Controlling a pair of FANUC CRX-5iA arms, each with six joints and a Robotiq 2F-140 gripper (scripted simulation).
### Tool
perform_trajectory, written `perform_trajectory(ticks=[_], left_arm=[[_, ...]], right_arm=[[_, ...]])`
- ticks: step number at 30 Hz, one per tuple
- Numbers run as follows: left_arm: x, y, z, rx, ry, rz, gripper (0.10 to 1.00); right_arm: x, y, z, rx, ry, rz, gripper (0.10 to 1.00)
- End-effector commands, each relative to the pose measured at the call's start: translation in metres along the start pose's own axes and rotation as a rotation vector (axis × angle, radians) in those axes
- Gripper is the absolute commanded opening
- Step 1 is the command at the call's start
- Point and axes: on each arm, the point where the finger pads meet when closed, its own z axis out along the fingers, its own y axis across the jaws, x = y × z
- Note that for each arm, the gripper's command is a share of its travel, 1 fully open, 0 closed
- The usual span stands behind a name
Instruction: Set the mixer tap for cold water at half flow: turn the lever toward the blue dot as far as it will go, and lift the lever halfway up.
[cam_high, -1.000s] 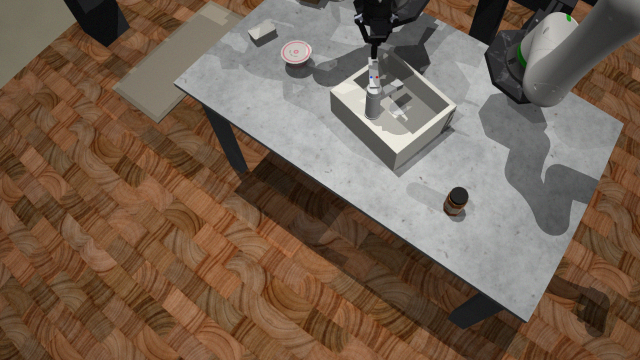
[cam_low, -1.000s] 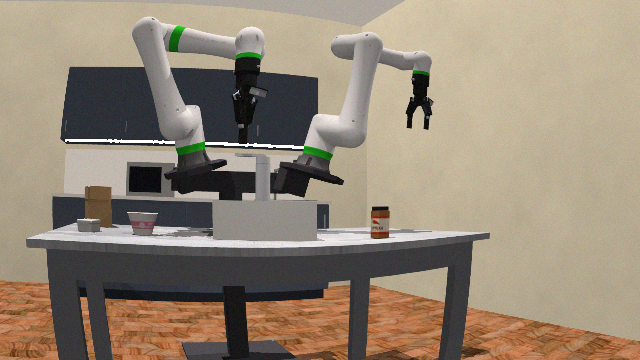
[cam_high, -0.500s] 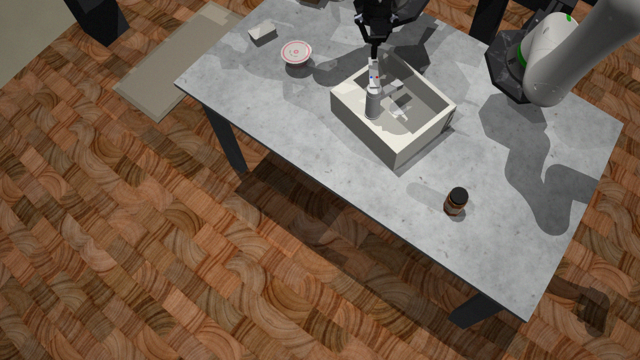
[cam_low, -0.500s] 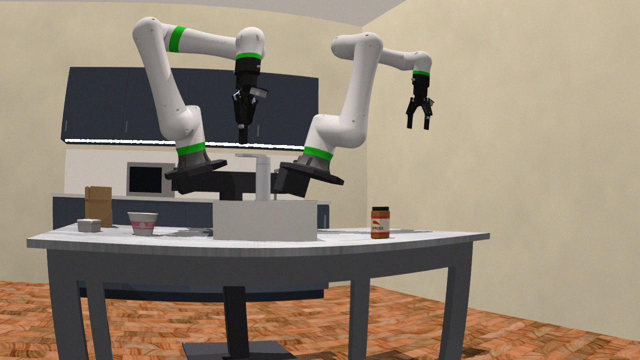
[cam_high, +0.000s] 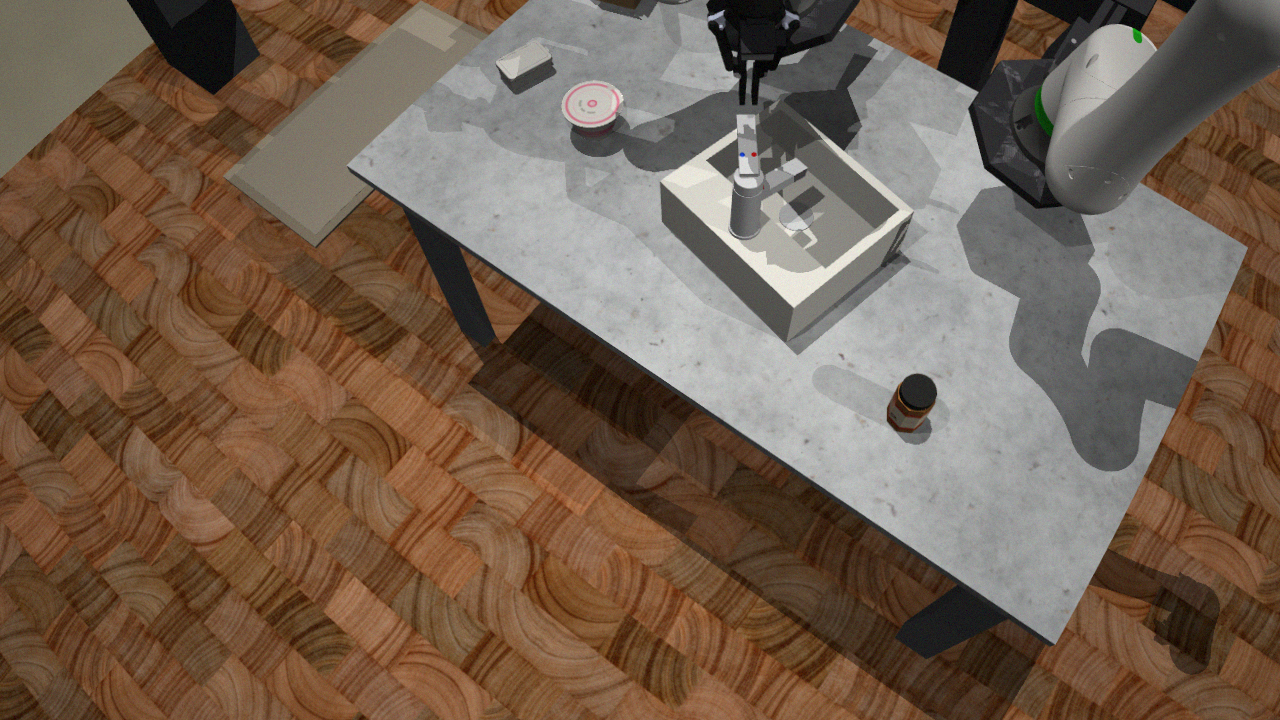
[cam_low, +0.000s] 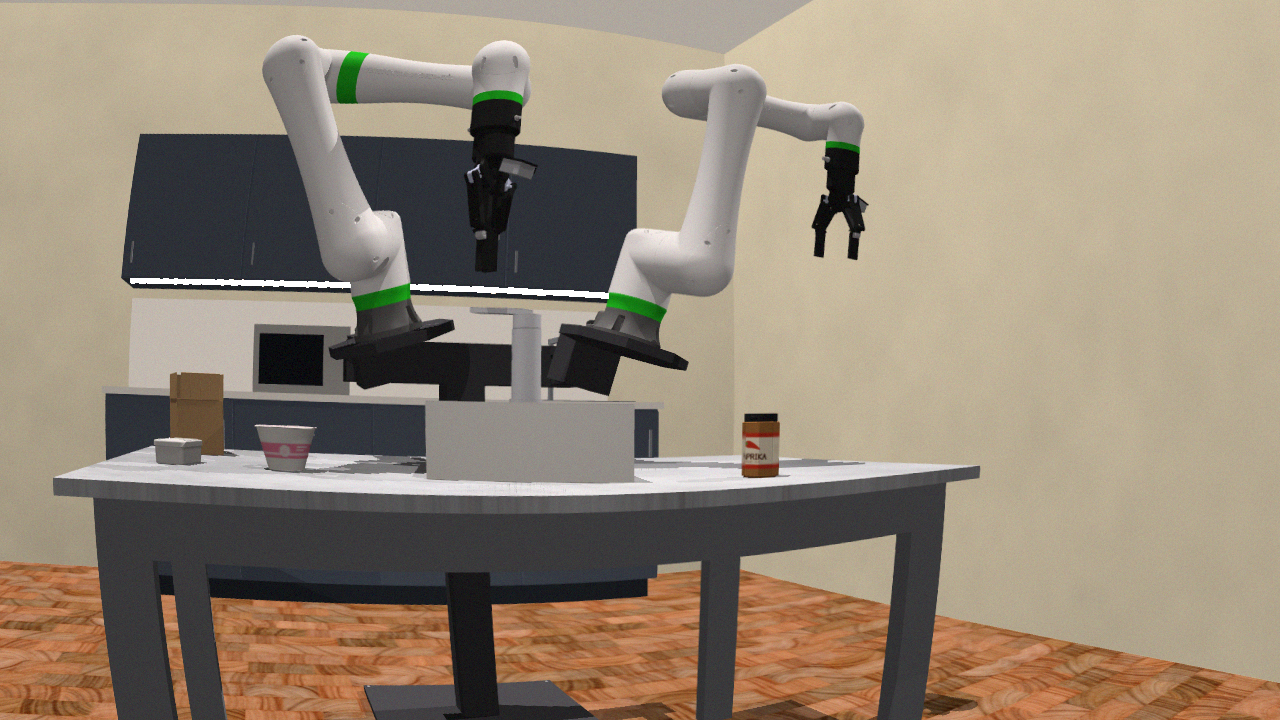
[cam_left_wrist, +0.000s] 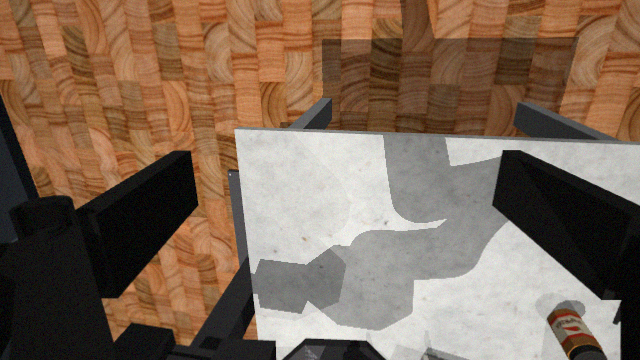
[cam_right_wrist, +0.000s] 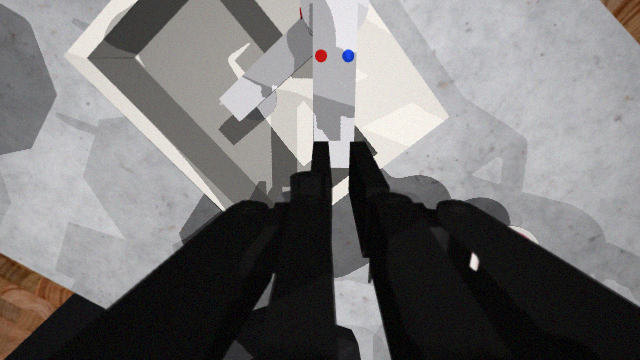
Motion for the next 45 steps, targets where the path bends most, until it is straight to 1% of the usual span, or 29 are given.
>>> perform_trajectory(ticks=[1,19,30,45], left_arm=[[0.0,0.0,-0.001,0.0,0.002,0.0,1.0],[0.0,0.0,-0.001,0.0,0.002,0.0,1.0],[0.0,0.0,-0.001,0.0,0.002,0.0,1.0],[0.0,0.0,-0.001,0.0,0.002,0.0,1.0]], right_arm=[[0.0,0.0,-0.002,0.0,0.001,0.0,0.455],[0.0,0.0,-0.002,0.0,0.001,0.0,0.455],[0.0,0.0,0.002,-0.001,0.001,0.001,0.455],[0.001,0.0,0.023,-0.001,0.001,0.001,0.455]])
